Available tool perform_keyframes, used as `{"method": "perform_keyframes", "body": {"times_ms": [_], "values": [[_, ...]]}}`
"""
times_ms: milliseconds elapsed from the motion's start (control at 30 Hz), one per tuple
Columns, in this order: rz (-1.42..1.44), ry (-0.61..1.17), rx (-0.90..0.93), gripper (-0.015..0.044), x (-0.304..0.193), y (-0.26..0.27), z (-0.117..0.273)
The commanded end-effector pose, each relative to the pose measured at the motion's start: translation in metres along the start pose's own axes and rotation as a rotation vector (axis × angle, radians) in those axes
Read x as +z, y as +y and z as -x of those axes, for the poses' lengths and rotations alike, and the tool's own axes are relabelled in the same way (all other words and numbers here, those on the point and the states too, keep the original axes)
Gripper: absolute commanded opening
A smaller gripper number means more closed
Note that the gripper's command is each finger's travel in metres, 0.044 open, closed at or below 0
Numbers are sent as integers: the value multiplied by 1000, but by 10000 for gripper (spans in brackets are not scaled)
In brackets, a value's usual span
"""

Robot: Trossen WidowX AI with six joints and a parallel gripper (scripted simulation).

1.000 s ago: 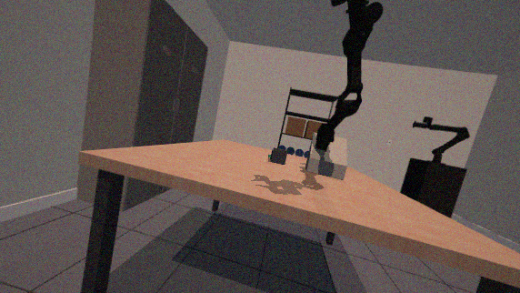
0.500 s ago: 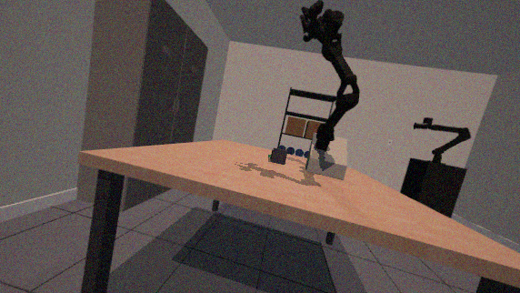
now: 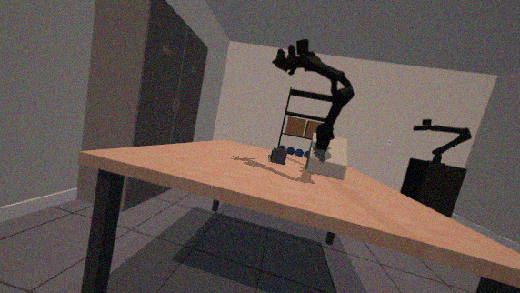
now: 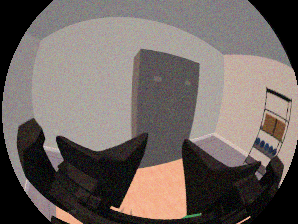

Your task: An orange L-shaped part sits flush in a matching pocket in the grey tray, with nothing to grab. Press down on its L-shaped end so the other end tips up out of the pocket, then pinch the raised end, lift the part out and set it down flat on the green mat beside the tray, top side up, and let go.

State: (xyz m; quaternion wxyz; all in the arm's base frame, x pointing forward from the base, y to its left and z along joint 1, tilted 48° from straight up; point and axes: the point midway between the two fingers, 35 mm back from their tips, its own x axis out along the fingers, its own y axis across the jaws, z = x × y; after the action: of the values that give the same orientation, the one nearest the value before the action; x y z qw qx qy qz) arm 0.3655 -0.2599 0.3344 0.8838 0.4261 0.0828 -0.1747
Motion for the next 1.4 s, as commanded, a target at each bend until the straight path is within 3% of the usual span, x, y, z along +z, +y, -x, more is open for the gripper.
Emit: {"method": "perform_keyframes", "body": {"times_ms": [0, 333, 733, 1100, 1367], "values": [[101, 229, -45, 180, -67, -28, -25], [353, 805, 9, 180, -234, -73, -22], [508, 1504, 374, 180, -396, -98, 85], [507, 1531, 395, 180, -403, -98, 91], [504, 1531, 399, 180, -473, -102, 91]]}}
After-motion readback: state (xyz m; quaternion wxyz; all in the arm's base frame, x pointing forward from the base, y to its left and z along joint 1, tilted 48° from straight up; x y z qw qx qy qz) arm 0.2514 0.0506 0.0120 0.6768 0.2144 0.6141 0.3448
